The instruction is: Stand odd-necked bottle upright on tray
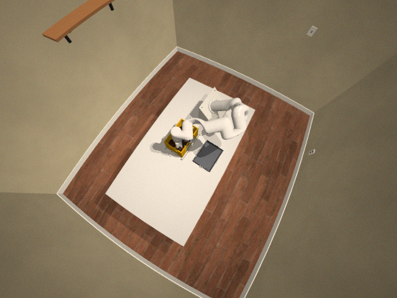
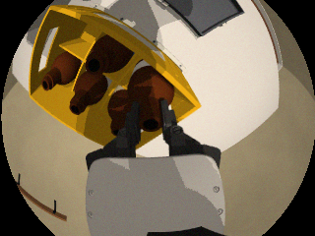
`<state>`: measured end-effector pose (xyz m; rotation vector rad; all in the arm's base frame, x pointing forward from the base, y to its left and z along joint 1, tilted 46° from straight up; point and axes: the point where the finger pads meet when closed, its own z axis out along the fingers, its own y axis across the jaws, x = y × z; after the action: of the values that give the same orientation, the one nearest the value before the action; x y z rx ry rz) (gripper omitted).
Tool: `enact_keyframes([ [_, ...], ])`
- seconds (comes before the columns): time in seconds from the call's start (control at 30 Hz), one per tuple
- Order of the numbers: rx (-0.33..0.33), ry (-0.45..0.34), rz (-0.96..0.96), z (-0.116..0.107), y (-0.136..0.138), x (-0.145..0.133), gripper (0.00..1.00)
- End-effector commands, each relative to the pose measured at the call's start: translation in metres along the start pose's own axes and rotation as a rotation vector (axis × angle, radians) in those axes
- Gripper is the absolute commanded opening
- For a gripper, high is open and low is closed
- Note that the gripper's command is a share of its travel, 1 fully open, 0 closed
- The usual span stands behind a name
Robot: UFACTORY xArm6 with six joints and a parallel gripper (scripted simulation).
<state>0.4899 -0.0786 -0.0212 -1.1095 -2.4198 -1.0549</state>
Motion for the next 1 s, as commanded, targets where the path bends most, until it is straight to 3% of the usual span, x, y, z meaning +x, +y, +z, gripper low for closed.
enact_keyframes([
  [0.0, -0.001, -0.004, -0.001, -0.002, 0.001, -0.001, 0.00],
  [0.97, -0.001, -0.004, -0.001, -0.019, 0.001, -0.001, 0.00],
])
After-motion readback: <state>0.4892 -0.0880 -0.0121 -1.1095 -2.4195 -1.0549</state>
